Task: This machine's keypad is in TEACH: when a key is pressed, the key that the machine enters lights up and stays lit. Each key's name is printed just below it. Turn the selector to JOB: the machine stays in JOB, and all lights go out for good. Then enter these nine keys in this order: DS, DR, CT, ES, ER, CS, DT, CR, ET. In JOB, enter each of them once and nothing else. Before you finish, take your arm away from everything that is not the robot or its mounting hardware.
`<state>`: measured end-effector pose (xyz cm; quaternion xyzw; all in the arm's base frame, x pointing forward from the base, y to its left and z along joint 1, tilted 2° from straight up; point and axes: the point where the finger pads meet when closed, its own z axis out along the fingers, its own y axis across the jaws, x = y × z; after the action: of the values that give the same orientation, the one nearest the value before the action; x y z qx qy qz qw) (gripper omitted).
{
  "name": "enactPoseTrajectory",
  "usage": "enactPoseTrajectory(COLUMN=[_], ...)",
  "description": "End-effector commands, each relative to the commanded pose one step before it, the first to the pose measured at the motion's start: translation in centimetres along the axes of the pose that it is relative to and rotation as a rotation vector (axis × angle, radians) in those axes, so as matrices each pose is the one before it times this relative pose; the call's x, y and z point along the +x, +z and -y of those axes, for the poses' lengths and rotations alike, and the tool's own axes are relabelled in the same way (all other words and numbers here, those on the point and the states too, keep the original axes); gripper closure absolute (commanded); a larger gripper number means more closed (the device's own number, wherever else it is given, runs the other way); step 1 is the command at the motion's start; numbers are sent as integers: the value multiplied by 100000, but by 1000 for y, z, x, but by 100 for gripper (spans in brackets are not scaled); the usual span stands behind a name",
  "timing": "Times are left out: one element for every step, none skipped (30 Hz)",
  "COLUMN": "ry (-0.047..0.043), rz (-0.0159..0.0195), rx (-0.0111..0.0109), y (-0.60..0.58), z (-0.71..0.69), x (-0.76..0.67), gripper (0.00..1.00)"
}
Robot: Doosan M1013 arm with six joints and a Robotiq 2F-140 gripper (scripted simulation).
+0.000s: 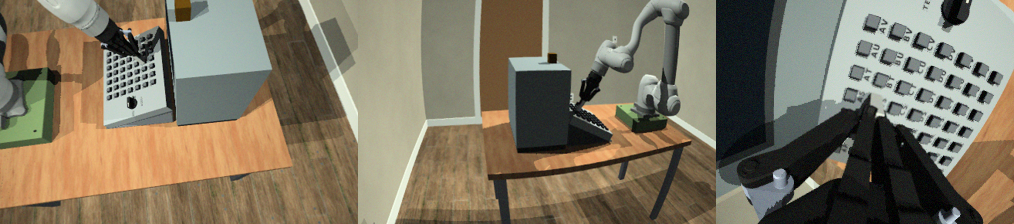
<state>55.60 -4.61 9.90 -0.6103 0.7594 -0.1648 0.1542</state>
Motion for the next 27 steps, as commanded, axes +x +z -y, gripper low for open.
enactPoseTrajectory(ry=[2,0,0,0,0,0,0,0,0,0,0,0,0,0,0,0,0,0,0,0,0,0,0,0,0,0,0], rz=[17,0,0,0,0,0,0,0,0,0,0,0,0,0,0,0,0,0,0,0,0,0,0,0,0,0,0], rx=[-19,0,0,0,0,0,0,0,0,0,0,0,0,0,0,0,0,0,0,0,0,0,0,0,0,0,0], y=[-326,-154,-166,-175,-182,-187,-189,-190,-188,-184,-177,-168,0,0,-158,-145,-131,-117,-101,-84,-68,-52,-37,-24,-13,-5,-1], z=[2,0,0,0,0,0,0,0,0,0,0,0,0,0,0,0,0,0,0,0,0,0,0,0,0,0,0], x=[-3,0,0,0,0,0,0,0,0,0,0,0,0,0,0,0,0,0,0,0,0,0,0,0,0,0,0], gripper=[100,100,100,100,100,100,100,100,100,100,100,100,100,100,100,100,100,100,100,100,100,100,100,100,100,100,100])
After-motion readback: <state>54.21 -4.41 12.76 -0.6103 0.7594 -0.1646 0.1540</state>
